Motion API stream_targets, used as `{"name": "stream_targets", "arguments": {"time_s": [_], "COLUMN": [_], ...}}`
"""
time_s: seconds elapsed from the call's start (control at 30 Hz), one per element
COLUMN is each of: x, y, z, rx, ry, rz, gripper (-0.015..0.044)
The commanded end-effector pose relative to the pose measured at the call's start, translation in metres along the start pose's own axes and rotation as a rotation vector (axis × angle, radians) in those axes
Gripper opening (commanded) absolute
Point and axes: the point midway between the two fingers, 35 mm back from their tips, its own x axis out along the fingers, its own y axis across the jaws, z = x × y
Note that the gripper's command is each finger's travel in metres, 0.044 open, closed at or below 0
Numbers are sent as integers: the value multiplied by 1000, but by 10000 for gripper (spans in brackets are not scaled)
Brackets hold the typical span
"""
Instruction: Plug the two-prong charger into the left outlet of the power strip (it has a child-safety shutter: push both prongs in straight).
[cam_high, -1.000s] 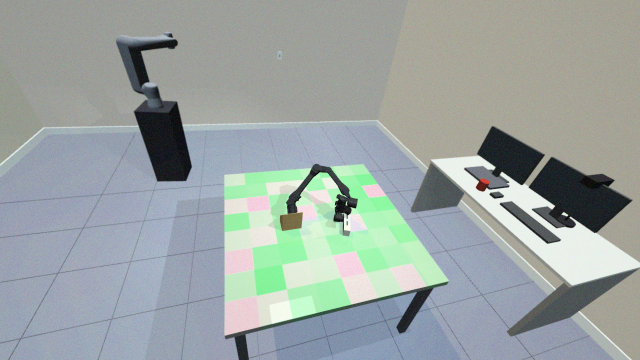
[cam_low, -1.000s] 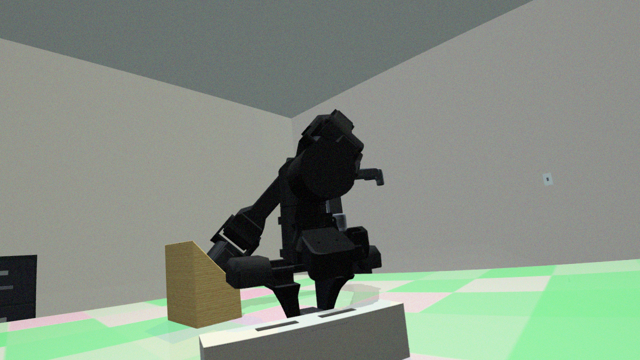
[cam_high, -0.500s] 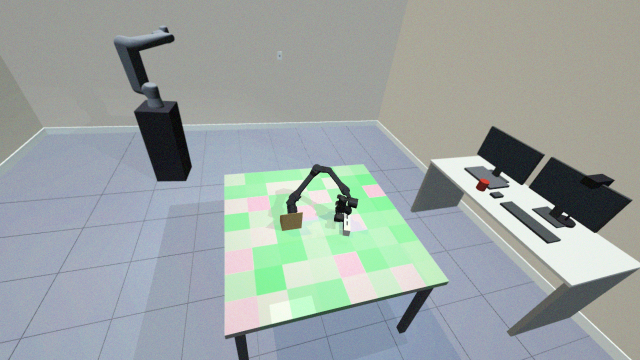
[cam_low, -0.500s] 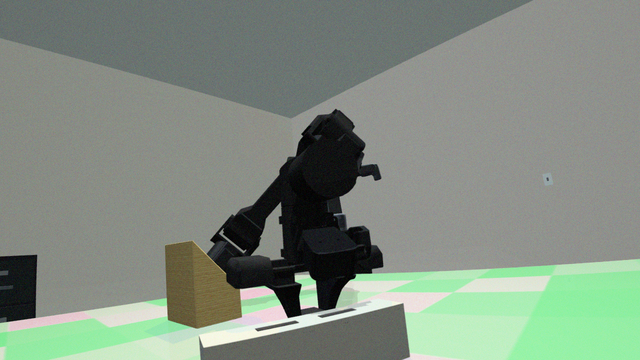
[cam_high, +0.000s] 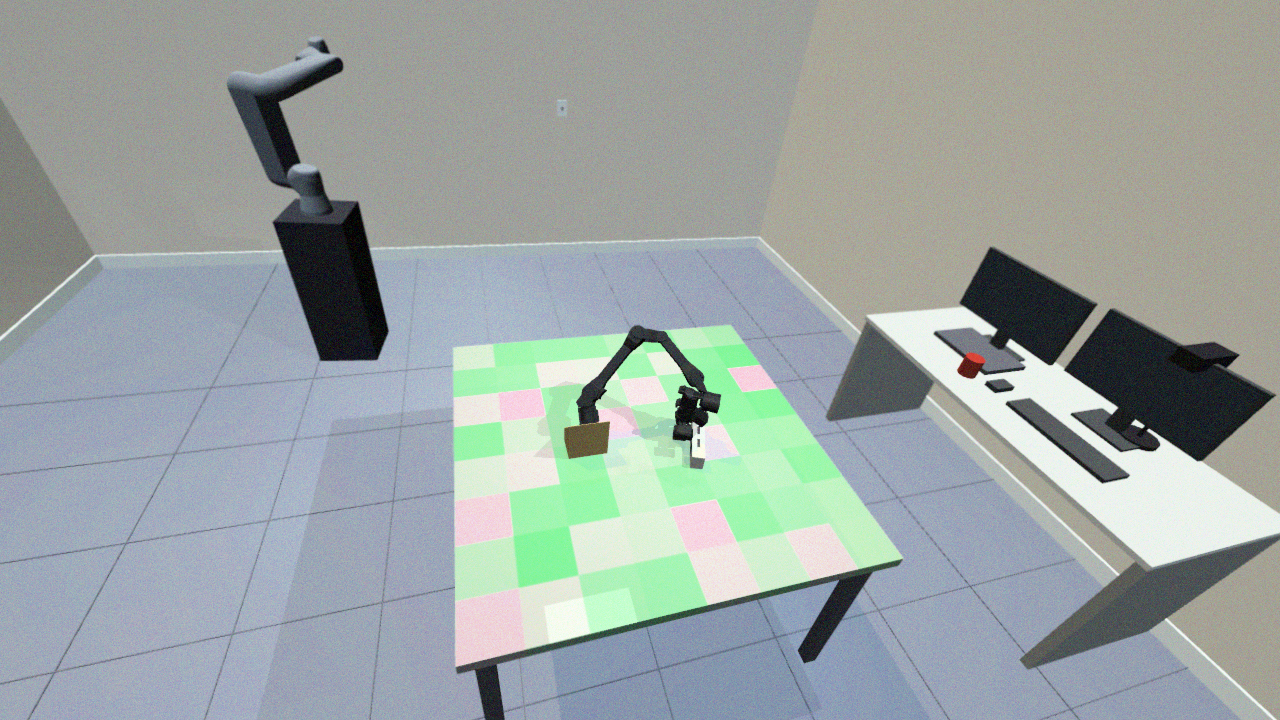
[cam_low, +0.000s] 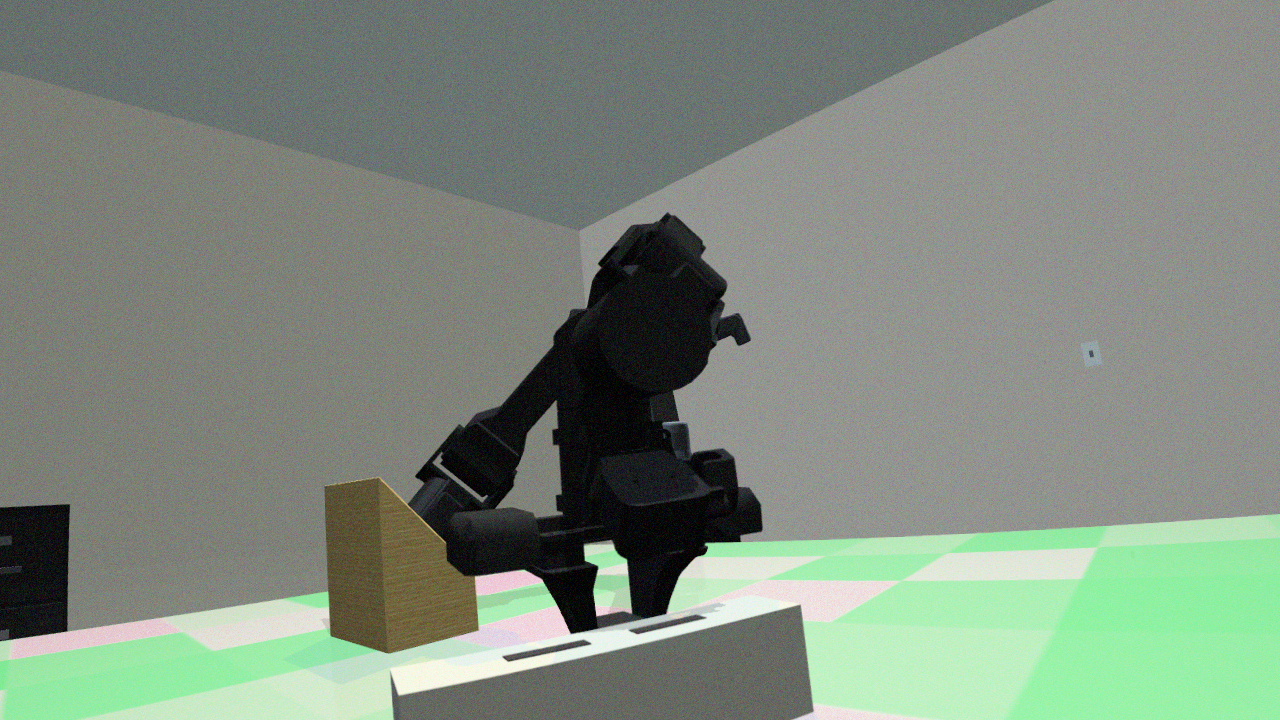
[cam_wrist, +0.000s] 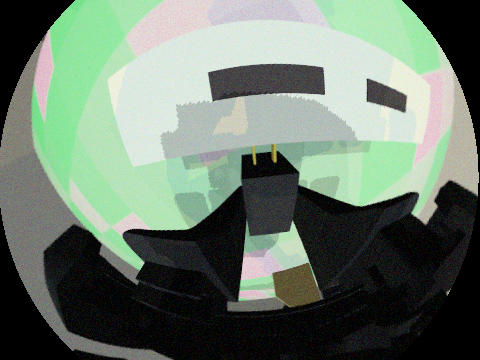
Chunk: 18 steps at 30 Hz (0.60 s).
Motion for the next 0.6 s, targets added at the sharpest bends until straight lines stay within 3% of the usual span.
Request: {"name": "stream_targets", "arguments": {"time_s": [0.0, 0.57], "x": [0, 0], "y": [0, 0], "z": [0, 2], "rx": [7, 7], "ry": [0, 0], "rz": [1, 1], "gripper": [0, 0]}}
